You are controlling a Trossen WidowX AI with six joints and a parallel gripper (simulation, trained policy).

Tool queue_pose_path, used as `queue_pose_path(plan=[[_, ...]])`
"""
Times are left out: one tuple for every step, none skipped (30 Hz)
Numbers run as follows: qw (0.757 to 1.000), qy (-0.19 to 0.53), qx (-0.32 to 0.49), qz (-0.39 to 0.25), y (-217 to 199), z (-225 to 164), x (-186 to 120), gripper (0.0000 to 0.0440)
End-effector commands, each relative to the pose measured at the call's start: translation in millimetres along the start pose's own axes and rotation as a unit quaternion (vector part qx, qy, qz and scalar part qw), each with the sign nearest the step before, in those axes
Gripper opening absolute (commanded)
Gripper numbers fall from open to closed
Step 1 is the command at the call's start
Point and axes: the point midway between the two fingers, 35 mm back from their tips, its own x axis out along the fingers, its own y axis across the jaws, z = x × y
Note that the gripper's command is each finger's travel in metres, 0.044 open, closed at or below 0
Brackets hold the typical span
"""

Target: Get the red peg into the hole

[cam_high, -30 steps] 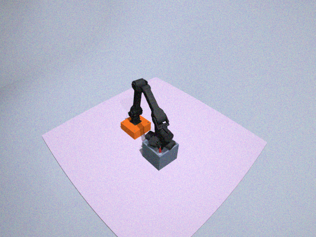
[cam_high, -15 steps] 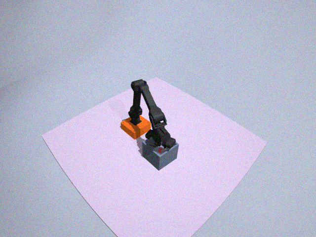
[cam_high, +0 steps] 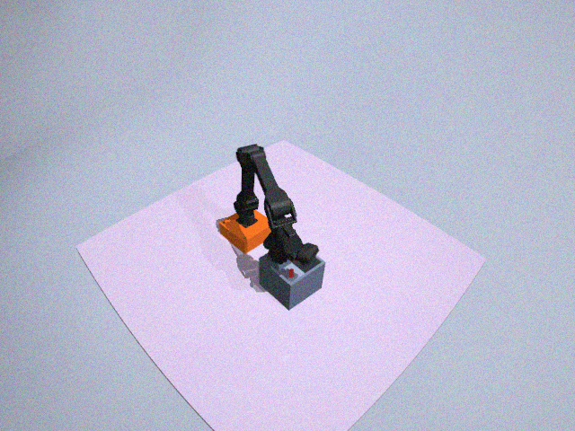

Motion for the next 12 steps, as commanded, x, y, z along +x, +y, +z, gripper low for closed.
queue_pose_path(plan=[[1.000, 0.004, -0.004, 0.013, 5, 1, -9, 0.0227], [1.000, 0.006, -0.005, 0.017, 6, 2, -11, 0.0230], [1.000, 0.007, -0.005, 0.022, 7, 2, -14, 0.0231], [1.000, 0.008, -0.007, 0.026, 9, 3, -17, 0.0233], [0.999, 0.009, -0.008, 0.031, 11, 4, -20, 0.0236], [0.999, 0.010, -0.010, 0.036, 12, 4, -23, 0.0236], [0.999, 0.010, -0.012, 0.041, 14, 5, -26, 0.0239], [0.999, 0.010, -0.014, 0.046, 16, 6, -29, 0.0240], [0.998, 0.010, -0.017, 0.051, 18, 7, -33, 0.0242], [0.998, 0.010, -0.020, 0.057, 20, 7, -37, 0.0244], [0.998, 0.010, -0.023, 0.063, 22, 8, -42, 0.0244], [0.997, 0.009, -0.027, 0.070, 25, 8, -46, 0.0247]])
